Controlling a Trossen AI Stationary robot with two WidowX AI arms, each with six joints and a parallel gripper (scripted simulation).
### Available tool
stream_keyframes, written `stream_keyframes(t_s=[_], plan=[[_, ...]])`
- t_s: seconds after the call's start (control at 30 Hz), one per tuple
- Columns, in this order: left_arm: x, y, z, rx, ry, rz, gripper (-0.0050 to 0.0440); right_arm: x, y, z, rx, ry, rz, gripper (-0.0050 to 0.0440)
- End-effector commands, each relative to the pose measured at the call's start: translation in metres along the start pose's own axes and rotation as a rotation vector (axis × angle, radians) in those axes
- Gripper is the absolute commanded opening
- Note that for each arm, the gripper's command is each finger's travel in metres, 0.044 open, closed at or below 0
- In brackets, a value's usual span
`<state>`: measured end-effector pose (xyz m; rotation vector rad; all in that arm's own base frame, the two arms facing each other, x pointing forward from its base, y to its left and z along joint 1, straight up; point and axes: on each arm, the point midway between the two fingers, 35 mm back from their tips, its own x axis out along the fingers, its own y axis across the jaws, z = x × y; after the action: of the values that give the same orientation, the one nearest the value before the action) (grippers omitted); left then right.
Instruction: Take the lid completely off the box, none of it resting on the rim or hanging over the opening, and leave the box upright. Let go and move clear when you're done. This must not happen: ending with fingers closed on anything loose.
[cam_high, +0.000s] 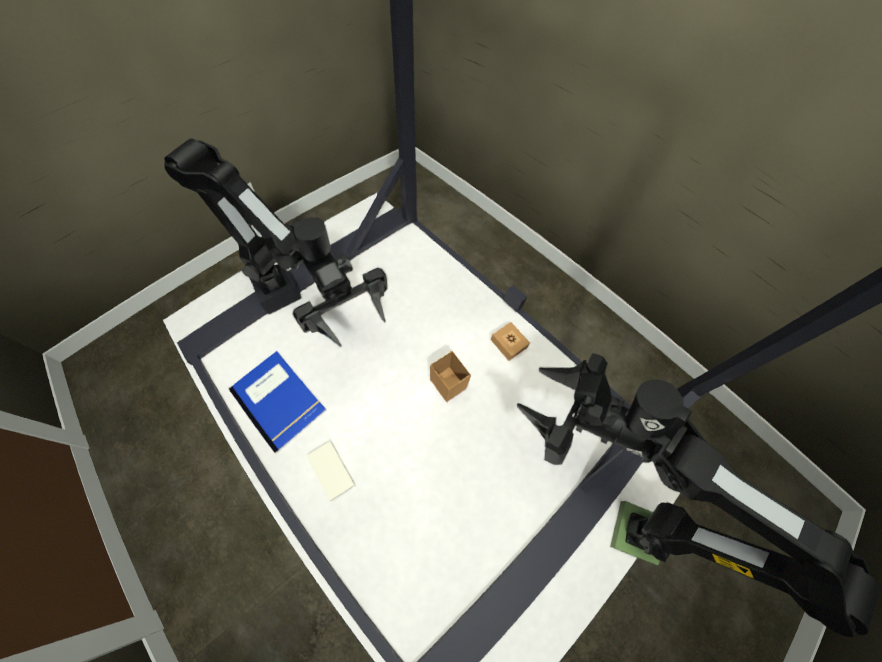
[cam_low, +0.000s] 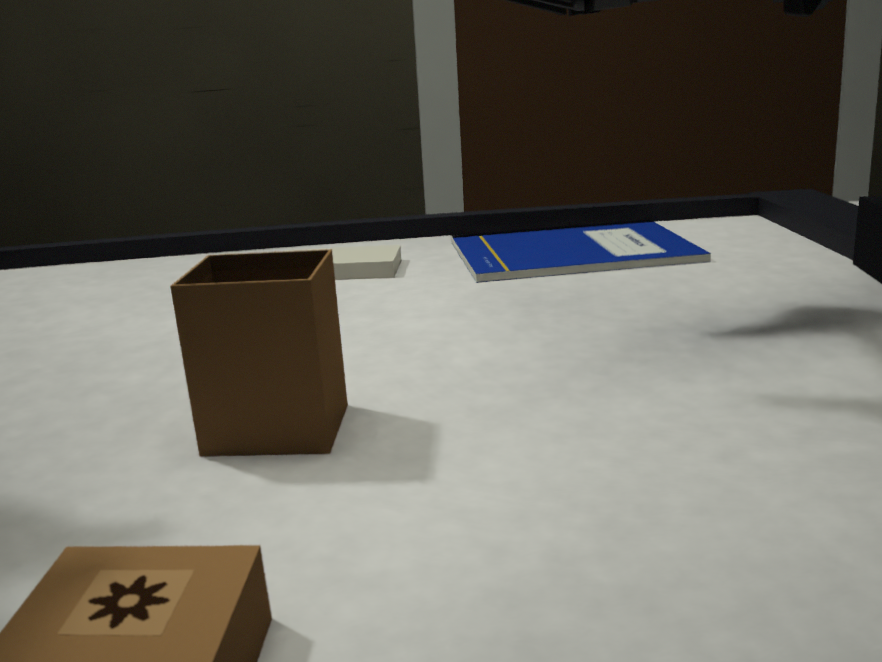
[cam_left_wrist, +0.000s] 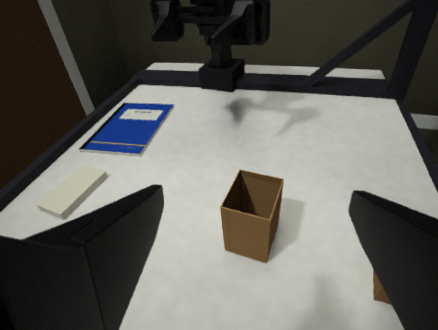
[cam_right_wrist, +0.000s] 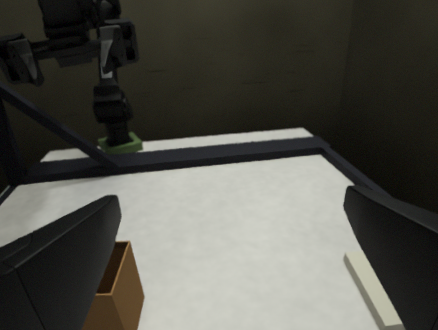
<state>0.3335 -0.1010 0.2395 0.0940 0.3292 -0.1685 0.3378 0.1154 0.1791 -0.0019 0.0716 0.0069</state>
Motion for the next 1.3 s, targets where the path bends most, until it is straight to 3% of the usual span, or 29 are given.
stream_keyframes(t_s=[0.0,0.17,0.37,0.73,1.27], plan=[[-0.023,0.034,0.02,-0.029,-0.13,0.047,0.0379,-0.007,-0.021,0.04,0.019,-0.045,0.006,0.044],[-0.047,0.072,0.045,-0.067,-0.283,0.118,0.0379,-0.019,-0.054,0.09,0.03,-0.132,0.002,0.044],[-0.058,0.097,0.058,-0.09,-0.366,0.161,0.0379,-0.03,-0.088,0.124,0.011,-0.144,-0.003,0.044],[-0.061,0.101,0.063,-0.09,-0.388,0.169,0.0379,-0.036,-0.113,0.152,0.006,-0.15,-0.006,0.044],[-0.062,0.101,0.067,-0.089,-0.394,0.172,0.0379,-0.035,-0.116,0.152,0.003,-0.144,-0.006,0.044]])
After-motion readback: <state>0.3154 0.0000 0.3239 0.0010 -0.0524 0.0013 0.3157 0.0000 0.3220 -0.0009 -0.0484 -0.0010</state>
